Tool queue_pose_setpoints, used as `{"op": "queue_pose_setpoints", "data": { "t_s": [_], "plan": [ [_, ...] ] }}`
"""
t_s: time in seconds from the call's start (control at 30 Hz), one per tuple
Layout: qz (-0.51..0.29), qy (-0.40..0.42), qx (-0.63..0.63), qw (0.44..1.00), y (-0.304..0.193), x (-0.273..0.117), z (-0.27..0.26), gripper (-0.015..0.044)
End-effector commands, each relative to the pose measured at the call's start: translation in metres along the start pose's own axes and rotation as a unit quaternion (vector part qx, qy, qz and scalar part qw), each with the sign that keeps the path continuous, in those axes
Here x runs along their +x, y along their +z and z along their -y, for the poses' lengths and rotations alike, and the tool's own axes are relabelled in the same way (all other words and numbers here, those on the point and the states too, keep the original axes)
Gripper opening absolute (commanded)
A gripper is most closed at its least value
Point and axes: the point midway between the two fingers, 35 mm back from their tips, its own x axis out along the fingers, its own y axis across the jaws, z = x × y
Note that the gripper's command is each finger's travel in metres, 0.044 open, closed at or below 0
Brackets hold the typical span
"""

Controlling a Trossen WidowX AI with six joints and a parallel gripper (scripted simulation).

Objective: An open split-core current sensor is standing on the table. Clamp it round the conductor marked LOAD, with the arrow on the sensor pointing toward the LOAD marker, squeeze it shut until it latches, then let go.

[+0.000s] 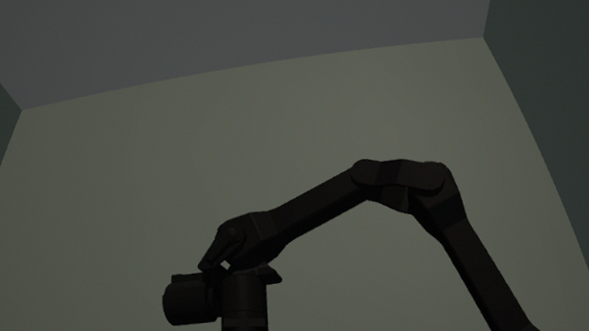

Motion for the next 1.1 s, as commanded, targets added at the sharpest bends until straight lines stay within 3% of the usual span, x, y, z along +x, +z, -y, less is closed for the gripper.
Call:
{"op": "queue_pose_setpoints", "data": {
  "t_s": [0.0, 0.87, 1.07],
  "plan": [
    [0.0, 0.001, 0.0, 1.0, 0.0001, -0.001, -0.0003, 0.0],
    [0.0, 0.001, 0.0, 1.0, 0.0001, -0.001, -0.0003, 0.0],
    [0.0, 0.001, 0.0, 1.0, 0.0001, -0.001, -0.0003, 0.0157]
  ]
}}
